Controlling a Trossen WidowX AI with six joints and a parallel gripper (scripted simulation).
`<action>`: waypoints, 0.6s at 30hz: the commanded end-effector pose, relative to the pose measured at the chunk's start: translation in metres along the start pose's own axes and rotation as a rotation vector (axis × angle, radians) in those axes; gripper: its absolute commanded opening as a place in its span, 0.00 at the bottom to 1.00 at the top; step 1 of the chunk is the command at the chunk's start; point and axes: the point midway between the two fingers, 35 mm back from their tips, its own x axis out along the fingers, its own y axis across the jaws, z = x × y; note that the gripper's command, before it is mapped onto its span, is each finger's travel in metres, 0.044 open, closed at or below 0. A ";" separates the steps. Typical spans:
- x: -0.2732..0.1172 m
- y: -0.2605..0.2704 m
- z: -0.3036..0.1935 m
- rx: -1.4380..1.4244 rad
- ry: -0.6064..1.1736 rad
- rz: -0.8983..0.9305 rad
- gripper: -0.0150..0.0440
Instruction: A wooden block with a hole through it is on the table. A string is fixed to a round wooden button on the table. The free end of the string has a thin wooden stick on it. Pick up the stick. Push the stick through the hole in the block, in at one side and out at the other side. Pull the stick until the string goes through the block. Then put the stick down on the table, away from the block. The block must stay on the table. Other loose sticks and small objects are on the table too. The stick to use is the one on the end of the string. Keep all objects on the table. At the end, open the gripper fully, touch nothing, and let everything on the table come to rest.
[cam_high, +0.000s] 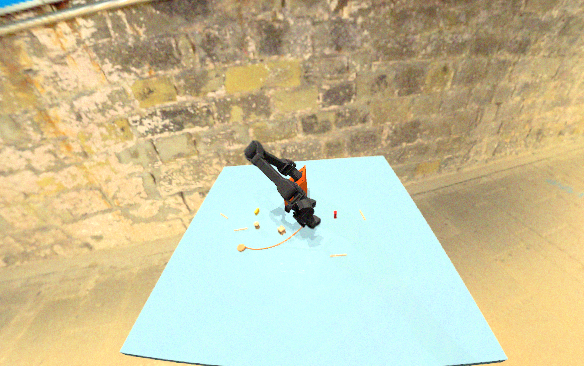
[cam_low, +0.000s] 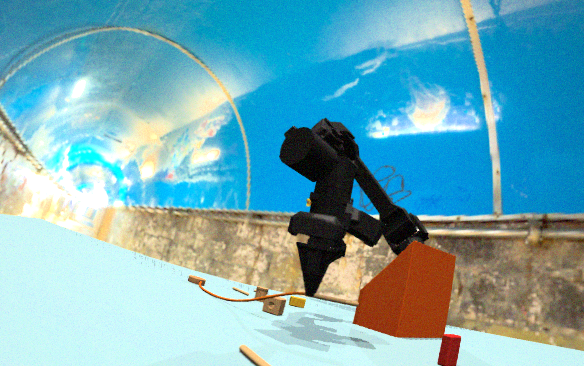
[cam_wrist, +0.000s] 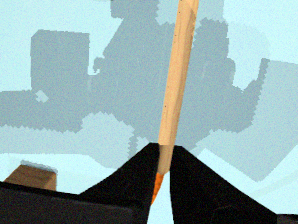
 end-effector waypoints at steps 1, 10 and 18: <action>-0.008 -0.002 -0.001 0.005 0.002 -0.010 0.25; -0.006 0.000 0.000 0.001 0.002 -0.002 0.25; -0.006 -0.002 -0.004 0.167 0.001 -0.003 0.25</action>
